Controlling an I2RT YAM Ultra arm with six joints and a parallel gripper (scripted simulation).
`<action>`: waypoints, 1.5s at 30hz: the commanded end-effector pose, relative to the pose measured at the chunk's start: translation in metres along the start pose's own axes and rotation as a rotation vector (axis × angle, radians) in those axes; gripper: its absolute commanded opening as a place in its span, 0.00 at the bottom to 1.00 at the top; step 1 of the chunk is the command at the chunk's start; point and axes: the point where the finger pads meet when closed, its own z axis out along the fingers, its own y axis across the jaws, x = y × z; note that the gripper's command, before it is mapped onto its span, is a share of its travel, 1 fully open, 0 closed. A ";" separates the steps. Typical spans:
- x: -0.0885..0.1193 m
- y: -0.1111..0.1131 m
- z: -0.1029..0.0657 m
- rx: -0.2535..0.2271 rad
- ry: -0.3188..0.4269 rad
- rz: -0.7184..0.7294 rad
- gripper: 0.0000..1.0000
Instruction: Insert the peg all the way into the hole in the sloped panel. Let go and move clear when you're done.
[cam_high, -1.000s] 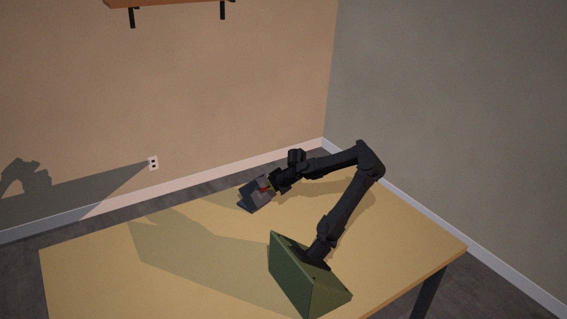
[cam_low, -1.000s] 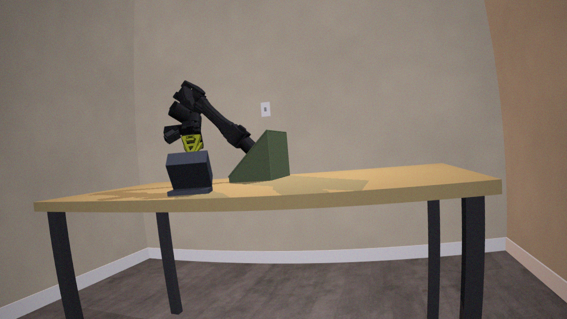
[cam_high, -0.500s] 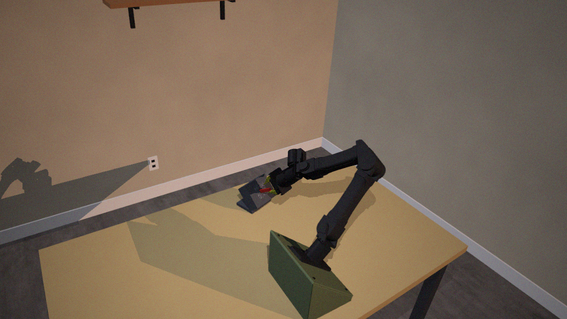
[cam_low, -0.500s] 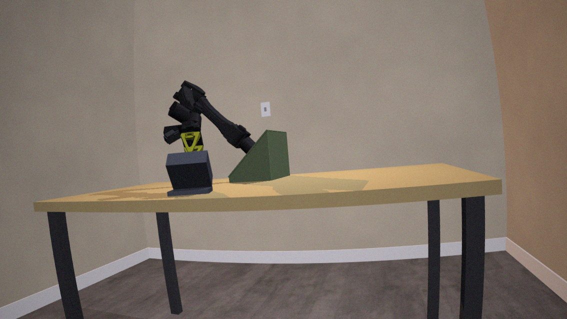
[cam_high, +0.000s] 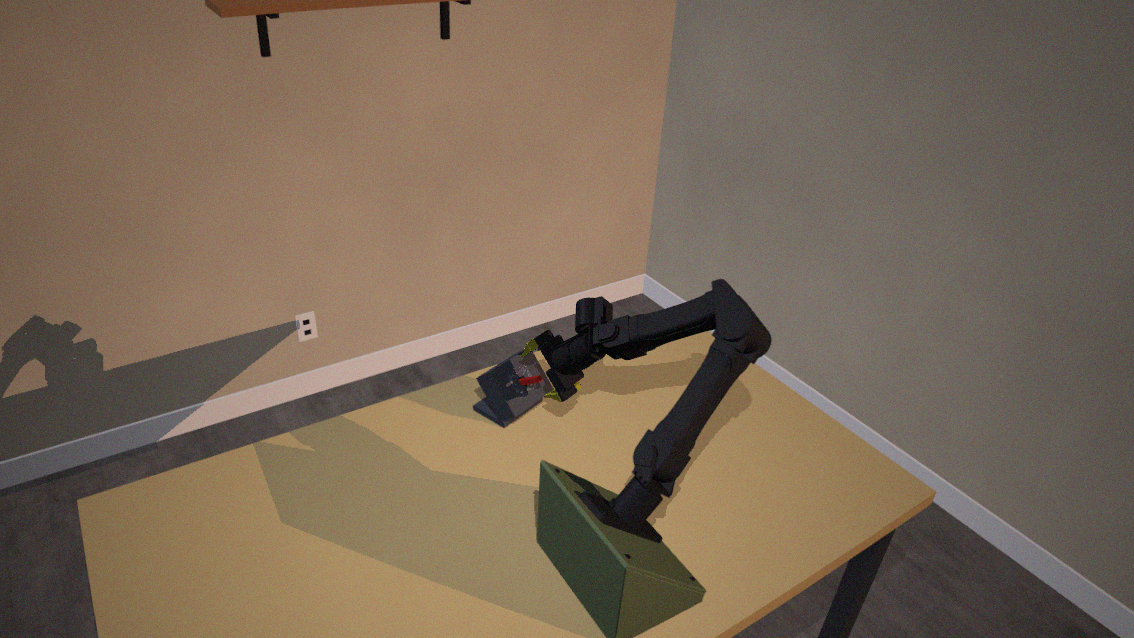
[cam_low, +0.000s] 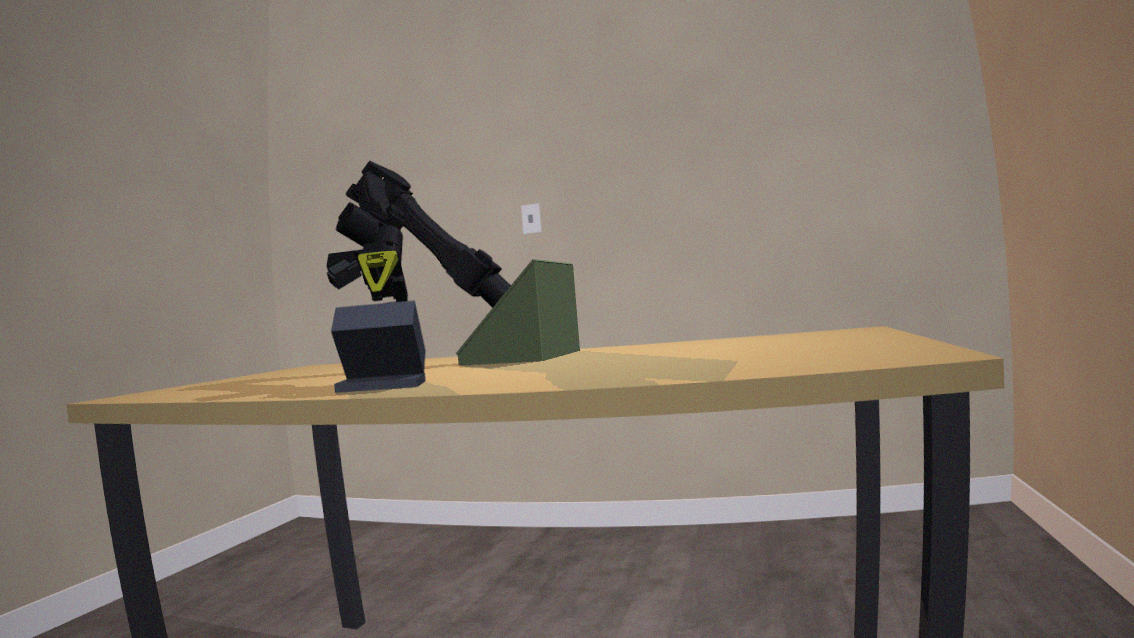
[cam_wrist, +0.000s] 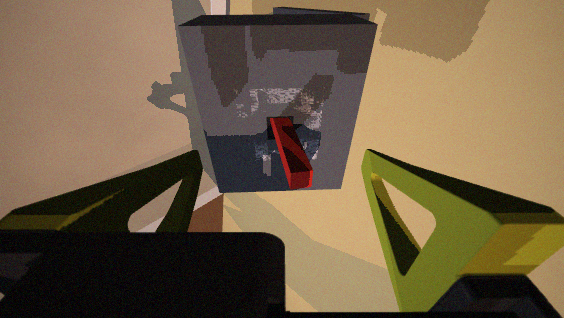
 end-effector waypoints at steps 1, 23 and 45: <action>0.004 0.002 -0.010 -0.006 0.005 -0.008 1.00; 0.004 -0.001 -0.071 -0.028 -0.006 -0.010 1.00; -0.006 0.005 -0.103 -0.057 -0.019 -0.008 1.00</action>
